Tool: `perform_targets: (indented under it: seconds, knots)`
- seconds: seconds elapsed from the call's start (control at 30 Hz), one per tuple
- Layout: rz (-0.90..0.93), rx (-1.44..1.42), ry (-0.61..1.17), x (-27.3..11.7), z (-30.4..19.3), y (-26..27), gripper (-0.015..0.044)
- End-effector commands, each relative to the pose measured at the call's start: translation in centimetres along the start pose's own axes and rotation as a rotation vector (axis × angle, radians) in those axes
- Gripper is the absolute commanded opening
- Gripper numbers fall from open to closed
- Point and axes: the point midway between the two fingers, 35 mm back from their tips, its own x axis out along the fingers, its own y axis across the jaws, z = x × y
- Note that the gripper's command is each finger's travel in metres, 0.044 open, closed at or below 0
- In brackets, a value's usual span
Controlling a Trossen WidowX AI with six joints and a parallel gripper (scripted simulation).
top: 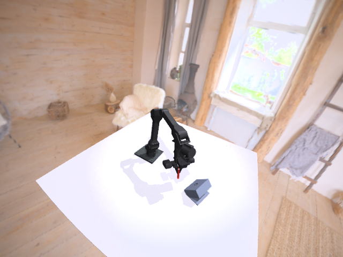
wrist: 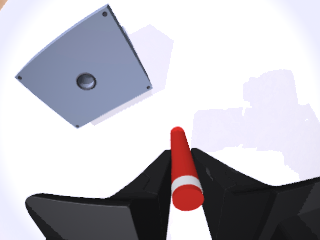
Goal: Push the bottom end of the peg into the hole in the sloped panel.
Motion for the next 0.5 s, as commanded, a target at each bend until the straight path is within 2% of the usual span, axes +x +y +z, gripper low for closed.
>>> perform_targets:
  seconds: [0.0,0.47]
  knots:
    - [0.004,0.011,-0.024,0.05,-0.14,0.23,0.0000]
    - [0.030,0.028,-0.100,-0.12,-0.32,1.13,0.0000]
